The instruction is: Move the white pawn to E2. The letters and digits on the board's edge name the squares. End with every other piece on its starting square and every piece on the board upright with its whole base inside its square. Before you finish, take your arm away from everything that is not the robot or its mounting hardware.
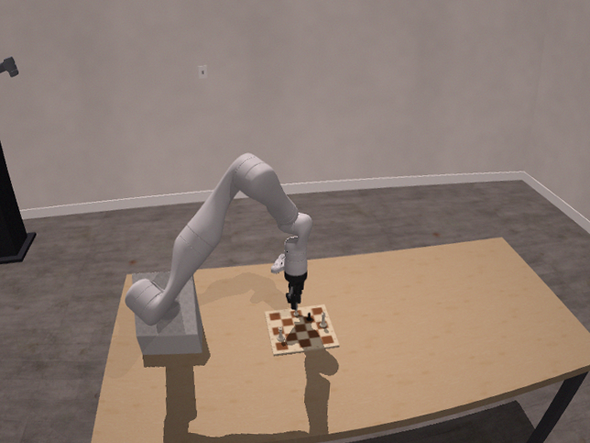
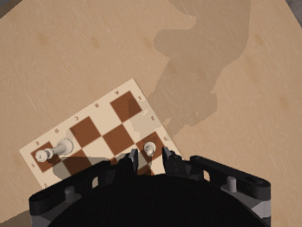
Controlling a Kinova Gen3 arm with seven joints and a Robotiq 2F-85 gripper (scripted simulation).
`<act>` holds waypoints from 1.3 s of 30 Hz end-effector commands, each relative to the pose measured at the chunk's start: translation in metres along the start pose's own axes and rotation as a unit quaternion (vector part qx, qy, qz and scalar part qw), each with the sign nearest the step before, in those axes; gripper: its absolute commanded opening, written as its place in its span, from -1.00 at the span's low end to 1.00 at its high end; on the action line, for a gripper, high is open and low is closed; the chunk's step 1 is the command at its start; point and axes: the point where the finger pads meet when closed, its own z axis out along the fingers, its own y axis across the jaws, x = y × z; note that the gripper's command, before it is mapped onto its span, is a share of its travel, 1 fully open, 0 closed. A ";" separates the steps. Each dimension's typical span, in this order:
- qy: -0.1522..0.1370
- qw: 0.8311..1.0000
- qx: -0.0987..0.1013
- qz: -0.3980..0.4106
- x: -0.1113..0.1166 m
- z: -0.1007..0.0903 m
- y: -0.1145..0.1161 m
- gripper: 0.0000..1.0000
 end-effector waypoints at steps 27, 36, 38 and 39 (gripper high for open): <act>0.000 1.000 -0.001 0.000 0.000 0.025 0.001 -0.33; 0.000 1.000 -0.001 0.000 0.000 0.032 0.001 -0.33; 0.000 1.000 -0.001 0.000 0.000 0.032 0.001 -0.33; 0.000 1.000 -0.001 0.000 0.000 0.032 0.001 -0.33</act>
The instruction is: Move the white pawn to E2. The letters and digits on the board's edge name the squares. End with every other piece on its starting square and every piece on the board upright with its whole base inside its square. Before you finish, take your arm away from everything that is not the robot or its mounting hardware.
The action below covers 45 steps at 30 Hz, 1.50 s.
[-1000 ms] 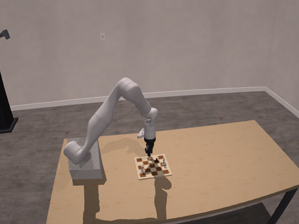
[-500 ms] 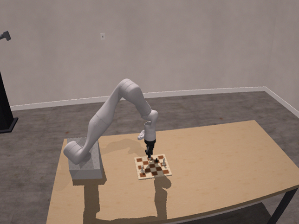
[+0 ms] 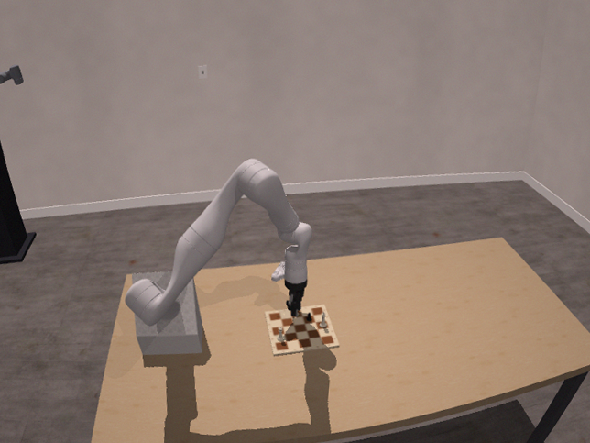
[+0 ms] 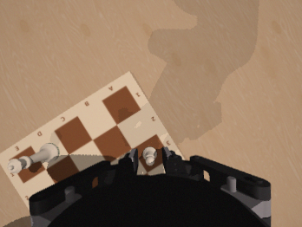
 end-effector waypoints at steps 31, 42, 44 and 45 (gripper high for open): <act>0.000 1.000 0.000 0.000 0.000 0.000 0.000 -0.33; 0.000 1.000 0.000 0.000 0.000 0.000 0.000 -1.00; 0.000 1.000 0.000 0.000 0.000 0.000 0.000 -1.00; 0.000 1.000 0.000 0.000 0.000 0.000 0.000 -1.00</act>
